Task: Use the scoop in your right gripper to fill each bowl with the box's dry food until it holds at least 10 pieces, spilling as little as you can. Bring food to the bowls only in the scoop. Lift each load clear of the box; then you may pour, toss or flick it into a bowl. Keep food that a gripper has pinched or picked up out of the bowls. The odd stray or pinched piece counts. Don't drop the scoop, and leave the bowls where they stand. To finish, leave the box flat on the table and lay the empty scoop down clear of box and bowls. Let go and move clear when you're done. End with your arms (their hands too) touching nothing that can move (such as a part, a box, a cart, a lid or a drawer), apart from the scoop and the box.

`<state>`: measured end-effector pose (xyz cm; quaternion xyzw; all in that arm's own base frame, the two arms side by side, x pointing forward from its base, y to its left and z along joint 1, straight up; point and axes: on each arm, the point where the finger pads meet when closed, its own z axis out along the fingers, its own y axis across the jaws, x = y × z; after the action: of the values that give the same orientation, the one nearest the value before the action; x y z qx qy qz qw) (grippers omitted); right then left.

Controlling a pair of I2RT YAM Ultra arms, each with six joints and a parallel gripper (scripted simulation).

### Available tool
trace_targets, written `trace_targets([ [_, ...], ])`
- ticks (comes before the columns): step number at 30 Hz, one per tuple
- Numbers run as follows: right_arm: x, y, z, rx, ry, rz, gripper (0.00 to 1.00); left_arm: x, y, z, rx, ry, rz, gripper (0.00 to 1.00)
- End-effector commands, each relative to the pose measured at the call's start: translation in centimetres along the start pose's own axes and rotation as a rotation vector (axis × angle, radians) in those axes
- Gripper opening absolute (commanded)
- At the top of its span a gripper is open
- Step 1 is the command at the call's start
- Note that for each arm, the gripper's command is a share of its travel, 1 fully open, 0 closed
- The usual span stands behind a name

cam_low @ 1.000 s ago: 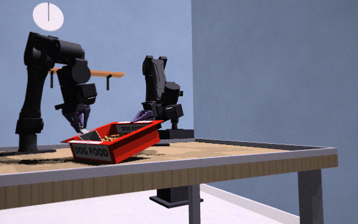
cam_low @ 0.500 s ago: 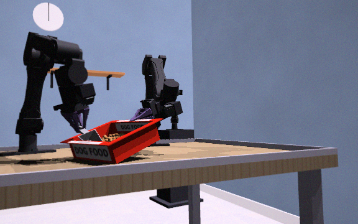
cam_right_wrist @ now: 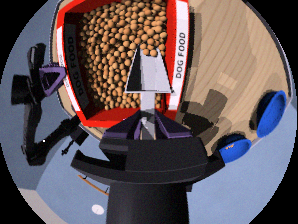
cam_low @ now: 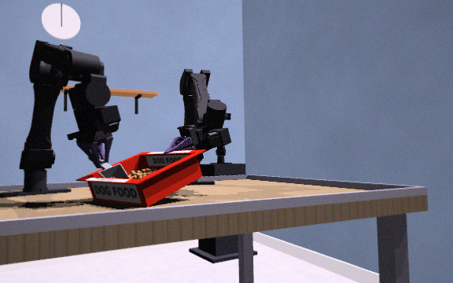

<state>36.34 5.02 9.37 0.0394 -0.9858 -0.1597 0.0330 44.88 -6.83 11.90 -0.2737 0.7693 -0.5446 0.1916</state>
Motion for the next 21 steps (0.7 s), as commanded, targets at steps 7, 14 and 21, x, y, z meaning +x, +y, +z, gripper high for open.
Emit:
trace_targets([
  [7,-0.5,-0.6,-1.7,0.017,-0.040,0.015,0.00,-1.1,-3.8,-1.0,0.070,-0.024,0.113,0.00],
  [14,-0.6,-0.8,-0.9,0.017,-0.066,0.015,0.00,-1.1,-3.8,-1.0,0.070,-0.024,0.113,0.00],
  [21,-0.9,0.1,-0.2,0.017,-0.073,-0.005,0.00,-1.1,-3.8,-1.0,0.070,-0.024,0.113,0.00],
])
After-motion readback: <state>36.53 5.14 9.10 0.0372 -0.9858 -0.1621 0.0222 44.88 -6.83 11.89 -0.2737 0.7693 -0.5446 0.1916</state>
